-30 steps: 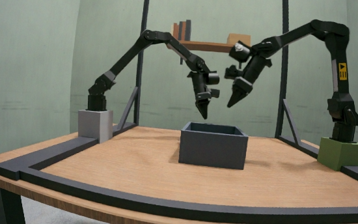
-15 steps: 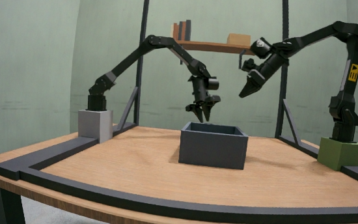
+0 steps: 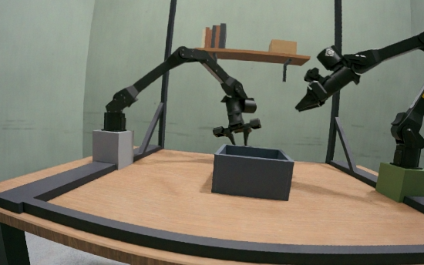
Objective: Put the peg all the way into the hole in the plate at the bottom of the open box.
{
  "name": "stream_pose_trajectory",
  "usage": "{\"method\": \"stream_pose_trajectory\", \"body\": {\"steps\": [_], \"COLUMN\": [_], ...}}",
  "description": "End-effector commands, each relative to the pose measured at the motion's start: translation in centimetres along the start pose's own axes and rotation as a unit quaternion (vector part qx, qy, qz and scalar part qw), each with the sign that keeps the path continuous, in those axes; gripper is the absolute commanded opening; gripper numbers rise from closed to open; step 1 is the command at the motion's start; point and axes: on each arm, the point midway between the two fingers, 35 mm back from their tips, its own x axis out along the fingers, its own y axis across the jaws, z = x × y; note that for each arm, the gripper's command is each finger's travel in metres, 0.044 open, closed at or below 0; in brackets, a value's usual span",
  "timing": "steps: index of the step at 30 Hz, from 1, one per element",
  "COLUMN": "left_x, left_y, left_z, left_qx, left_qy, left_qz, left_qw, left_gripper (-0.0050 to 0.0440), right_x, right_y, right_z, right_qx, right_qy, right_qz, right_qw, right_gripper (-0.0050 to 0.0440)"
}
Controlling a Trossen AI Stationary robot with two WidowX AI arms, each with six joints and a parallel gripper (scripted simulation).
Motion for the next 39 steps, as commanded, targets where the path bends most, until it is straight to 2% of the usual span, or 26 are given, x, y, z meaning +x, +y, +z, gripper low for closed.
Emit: {"method": "stream_pose_trajectory", "body": {"steps": [1, 5, 7, 11, 19, 26, 30, 39], "left_x": [-1.5, -2.3, -2.3, -2.9, -3.0, -3.0, -3.0, -3.0], "left_y": [-1.0, -1.7, -1.7, -2.3, -2.6, -2.5, -2.5, -2.5], "left_z": [-0.4, -1.0, -1.0, -1.5, -2.0, -1.5, -1.5, -1.5], "left_qx": [0.006, 0.013, 0.013, 0.018, 0.021, 0.022, 0.022, 0.022], "left_qy": [-0.033, -0.053, -0.053, -0.070, -0.073, -0.076, -0.076, -0.076], "left_qz": [-0.011, -0.022, -0.022, -0.031, -0.037, -0.036, -0.036, -0.036], "left_qw": [0.999, 0.998, 0.998, 0.997, 0.996, 0.996, 0.996, 0.996], "left_gripper": [0.0440, 0.0440, 0.0440, 0.0440, 0.0440, 0.0440, 0.0440, 0.0440], "right_x": [-0.2, -0.5, -0.5, 0.5, -0.2, -0.3, 2.2, 4.6], "right_y": [0.0, -0.1, -0.1, 0.6, 0.3, 0.2, 0.7, 0.1], "right_z": [0.6, 0.9, 0.9, 1.3, 1.6, 1.6, 1.6, 1.8], "right_qx": [-0.113, -0.206, -0.206, -0.309, -0.415, -0.423, -0.429, -0.427], "right_qy": [0.003, 0.008, 0.008, 0.020, 0.026, 0.025, 0.030, 0.028], "right_qz": [-0.020, -0.036, -0.036, -0.038, -0.061, -0.063, -0.047, -0.051], "right_qw": [0.993, 0.978, 0.978, 0.950, 0.907, 0.904, 0.901, 0.902], "right_gripper": [0.0170, 0.0170, 0.0170, 0.0170, 0.0170, 0.0170, 0.0170, 0.0170]}}
